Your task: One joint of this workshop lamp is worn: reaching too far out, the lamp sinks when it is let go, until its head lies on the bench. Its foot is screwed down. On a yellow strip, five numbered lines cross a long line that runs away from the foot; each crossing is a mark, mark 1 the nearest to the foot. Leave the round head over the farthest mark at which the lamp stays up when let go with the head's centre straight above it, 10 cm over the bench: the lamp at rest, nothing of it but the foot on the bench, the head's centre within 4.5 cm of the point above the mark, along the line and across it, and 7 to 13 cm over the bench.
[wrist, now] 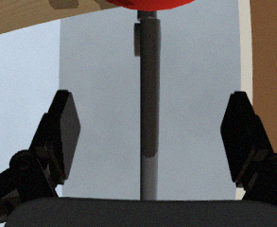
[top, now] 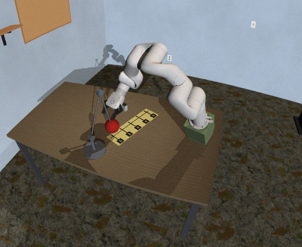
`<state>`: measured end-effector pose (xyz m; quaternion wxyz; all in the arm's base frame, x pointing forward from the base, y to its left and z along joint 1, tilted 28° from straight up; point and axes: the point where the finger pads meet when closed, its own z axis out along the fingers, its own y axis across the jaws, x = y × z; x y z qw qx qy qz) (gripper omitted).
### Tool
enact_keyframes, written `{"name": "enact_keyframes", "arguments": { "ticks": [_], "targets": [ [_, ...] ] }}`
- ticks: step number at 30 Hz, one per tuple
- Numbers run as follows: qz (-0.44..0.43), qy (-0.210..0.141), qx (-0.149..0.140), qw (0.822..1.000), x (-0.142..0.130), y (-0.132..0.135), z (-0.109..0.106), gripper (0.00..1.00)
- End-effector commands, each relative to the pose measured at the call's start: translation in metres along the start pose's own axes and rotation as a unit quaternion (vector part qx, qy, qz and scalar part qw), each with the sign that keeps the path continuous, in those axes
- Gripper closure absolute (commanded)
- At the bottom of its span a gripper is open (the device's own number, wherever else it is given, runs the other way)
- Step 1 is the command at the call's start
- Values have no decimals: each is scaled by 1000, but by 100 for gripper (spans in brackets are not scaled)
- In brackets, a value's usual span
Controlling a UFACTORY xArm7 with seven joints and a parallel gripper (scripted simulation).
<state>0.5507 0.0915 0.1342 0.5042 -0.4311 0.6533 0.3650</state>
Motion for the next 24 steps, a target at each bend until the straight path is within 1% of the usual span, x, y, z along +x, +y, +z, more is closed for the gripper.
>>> {"name": "enact_keyframes", "arguments": {
  "ticks": [1,20,24],
  "targets": [
    [-2,0,2,1000,-1,-2,-1,0],
    [-2,0,2,1000,-1,-2,-1,0],
    [-2,0,2,1000,-1,-1,-19,0]
  ]
}}
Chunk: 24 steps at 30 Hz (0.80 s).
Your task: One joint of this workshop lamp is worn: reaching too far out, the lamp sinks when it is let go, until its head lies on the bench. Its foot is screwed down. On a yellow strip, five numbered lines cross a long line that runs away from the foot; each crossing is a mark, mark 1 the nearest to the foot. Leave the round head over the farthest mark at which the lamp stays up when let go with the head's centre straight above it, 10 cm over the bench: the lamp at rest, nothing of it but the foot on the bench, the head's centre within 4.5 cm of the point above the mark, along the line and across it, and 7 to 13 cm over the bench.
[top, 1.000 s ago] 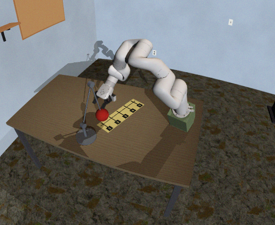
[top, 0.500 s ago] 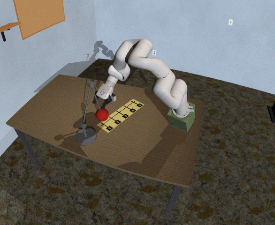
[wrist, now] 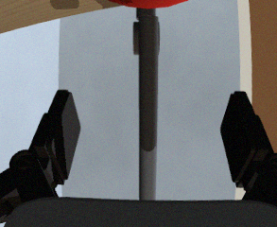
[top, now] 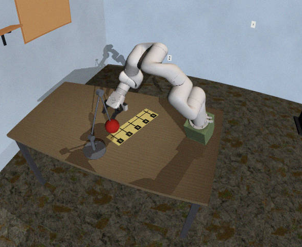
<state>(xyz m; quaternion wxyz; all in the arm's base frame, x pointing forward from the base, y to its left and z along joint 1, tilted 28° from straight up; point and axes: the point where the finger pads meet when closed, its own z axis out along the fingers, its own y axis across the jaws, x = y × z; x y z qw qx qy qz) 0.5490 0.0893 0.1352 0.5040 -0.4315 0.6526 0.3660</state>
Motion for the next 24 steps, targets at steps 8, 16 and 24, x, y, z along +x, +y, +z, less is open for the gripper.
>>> {"name": "enact_keyframes", "arguments": {
  "ticks": [8,16,24],
  "targets": [
    [-2,0,3,1000,-1,-1,-51,0],
    [-2,1,3,1000,-1,-1,-74,0],
    [-1,1,3,1000,-1,-1,-103,0]
  ]
}}
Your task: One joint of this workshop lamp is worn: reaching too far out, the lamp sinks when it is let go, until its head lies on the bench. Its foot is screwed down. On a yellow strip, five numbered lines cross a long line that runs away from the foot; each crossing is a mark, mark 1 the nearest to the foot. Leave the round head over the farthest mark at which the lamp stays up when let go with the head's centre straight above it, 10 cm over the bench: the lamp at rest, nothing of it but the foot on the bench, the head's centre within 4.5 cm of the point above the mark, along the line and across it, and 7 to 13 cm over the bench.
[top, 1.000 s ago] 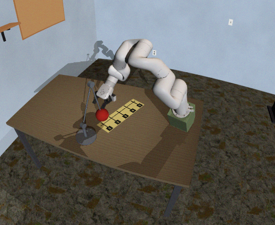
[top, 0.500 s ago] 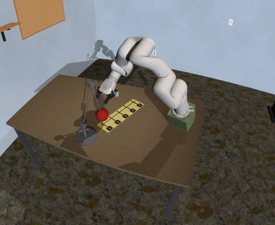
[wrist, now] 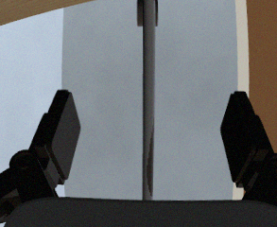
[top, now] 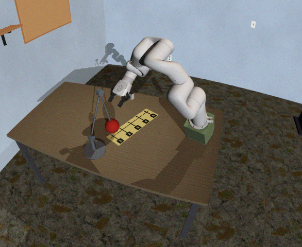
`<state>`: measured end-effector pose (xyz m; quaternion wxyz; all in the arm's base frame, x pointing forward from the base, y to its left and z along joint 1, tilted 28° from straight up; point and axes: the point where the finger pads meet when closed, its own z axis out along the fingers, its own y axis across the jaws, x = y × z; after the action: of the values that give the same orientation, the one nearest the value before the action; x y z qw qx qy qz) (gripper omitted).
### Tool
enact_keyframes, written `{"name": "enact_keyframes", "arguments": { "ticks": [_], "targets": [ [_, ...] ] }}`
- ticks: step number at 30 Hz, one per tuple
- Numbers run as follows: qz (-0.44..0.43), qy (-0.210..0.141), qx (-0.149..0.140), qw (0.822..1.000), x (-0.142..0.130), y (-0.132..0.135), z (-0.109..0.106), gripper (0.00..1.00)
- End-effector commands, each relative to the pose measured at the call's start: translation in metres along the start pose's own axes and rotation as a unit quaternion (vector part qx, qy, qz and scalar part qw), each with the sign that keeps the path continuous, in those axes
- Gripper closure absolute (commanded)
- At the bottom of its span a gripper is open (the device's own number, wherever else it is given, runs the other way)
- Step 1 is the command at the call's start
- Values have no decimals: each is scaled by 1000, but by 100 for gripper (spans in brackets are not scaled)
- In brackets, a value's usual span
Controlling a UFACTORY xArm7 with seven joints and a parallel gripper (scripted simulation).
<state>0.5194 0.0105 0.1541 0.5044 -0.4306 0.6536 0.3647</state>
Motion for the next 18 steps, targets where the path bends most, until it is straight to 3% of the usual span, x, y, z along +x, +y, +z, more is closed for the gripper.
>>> {"name": "enact_keyframes", "arguments": {
  "ticks": [1,4,18],
  "targets": [
    [-2,0,2,1000,-1,-1,-21,0],
    [-2,0,2,1000,-1,-1,-32,0],
    [-1,0,2,1000,-1,-1,-25,0]
  ]
}}
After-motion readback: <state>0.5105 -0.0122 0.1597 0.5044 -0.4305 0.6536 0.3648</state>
